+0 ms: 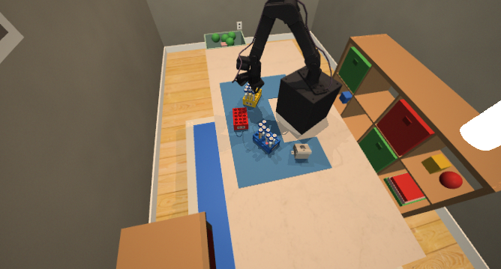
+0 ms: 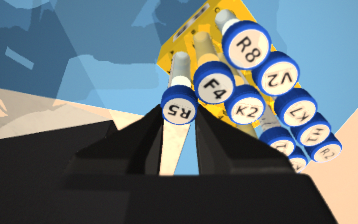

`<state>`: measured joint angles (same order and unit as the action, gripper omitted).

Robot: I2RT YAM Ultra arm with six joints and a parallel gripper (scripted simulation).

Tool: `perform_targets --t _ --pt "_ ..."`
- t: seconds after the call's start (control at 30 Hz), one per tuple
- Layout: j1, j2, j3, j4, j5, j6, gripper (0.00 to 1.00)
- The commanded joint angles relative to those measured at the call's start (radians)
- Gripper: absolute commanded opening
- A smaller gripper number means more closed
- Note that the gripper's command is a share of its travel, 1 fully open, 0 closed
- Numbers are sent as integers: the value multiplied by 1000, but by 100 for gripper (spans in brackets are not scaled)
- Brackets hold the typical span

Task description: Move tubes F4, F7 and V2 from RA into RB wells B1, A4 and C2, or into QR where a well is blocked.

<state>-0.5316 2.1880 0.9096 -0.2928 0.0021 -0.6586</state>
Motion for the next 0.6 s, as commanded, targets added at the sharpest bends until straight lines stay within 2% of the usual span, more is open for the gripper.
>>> perform_targets --t 0.0,0.33,0.37,0.57 --pt "-18 18 10 36 20 -7 0" --pt "-8 3 3 25 11 -2 0" --pt "-8 3 3 25 11 -2 24" --pt "-8 3 3 25 11 -2 24"
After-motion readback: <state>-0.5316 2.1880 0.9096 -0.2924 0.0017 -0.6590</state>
